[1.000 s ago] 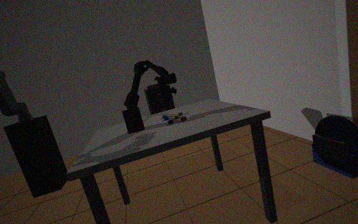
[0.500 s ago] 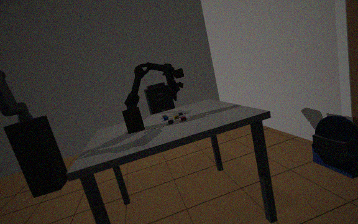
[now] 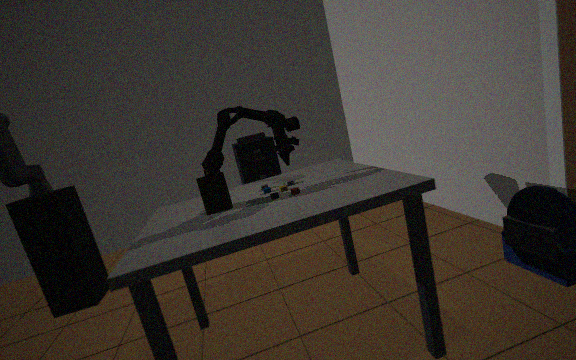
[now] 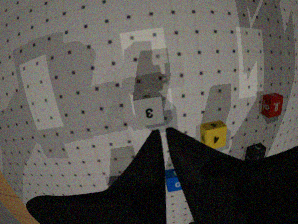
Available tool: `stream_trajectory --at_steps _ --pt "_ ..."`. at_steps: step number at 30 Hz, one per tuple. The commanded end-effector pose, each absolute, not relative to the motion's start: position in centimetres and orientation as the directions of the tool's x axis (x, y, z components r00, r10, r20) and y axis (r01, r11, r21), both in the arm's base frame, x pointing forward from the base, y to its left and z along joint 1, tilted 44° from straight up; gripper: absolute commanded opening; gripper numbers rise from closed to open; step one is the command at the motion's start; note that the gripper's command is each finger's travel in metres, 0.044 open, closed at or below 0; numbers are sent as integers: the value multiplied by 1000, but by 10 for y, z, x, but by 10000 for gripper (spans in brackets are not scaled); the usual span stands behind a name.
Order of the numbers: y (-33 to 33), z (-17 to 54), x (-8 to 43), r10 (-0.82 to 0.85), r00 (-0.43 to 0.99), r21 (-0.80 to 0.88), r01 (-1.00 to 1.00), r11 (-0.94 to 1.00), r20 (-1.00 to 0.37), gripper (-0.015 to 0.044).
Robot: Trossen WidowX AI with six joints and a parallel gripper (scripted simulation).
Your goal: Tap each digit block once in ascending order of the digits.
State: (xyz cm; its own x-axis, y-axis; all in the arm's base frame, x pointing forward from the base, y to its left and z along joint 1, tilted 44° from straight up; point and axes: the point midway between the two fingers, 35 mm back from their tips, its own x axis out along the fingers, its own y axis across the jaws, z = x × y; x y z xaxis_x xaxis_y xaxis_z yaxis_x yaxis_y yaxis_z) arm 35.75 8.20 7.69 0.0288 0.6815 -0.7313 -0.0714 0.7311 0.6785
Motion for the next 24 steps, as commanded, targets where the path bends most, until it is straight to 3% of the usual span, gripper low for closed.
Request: stream_trajectory --at_steps 1,24 --pt "120 42 349 690 -2 689 -60 723 -724 20" --pt "138 23 349 691 -2 690 -60 722 -723 20"
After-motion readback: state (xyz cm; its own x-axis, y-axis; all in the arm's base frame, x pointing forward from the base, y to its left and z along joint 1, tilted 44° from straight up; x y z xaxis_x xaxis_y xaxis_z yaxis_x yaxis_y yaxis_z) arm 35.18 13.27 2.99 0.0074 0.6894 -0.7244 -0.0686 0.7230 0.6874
